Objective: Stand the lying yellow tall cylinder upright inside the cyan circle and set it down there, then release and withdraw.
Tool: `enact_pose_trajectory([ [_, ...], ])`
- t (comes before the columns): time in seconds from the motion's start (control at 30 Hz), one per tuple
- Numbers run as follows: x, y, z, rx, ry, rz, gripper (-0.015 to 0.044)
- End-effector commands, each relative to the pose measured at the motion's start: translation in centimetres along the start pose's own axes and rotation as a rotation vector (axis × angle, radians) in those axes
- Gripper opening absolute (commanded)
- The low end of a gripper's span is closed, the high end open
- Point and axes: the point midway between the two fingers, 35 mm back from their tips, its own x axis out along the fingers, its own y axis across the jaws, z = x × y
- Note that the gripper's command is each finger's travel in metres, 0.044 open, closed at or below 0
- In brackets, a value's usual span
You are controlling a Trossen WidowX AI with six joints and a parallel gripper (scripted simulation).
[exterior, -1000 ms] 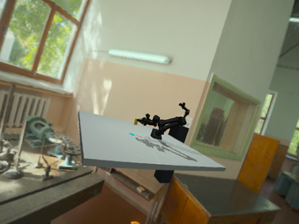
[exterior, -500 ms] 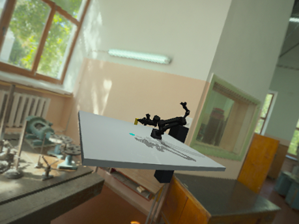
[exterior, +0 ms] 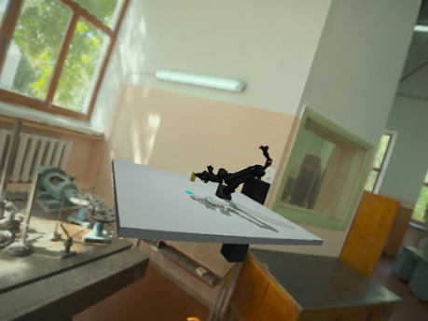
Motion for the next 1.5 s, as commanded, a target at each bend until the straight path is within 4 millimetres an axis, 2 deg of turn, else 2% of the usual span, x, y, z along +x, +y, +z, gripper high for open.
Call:
enact_pose_trajectory([
  [0.0, 0.2, -0.2, -1.0, 0.007, -0.002, -0.007, 0.0105],
  [0.8, 0.0, -0.4, -6.7, 0.007, -0.004, -0.005, 0.0105],
  [1.23, 0.2, -0.4, -8.7, 0.001, 0.003, 0.0, 0.0105],
  [1.47, 0.2, -0.4, -8.8, 0.001, 0.004, 0.0, 0.0105],
])
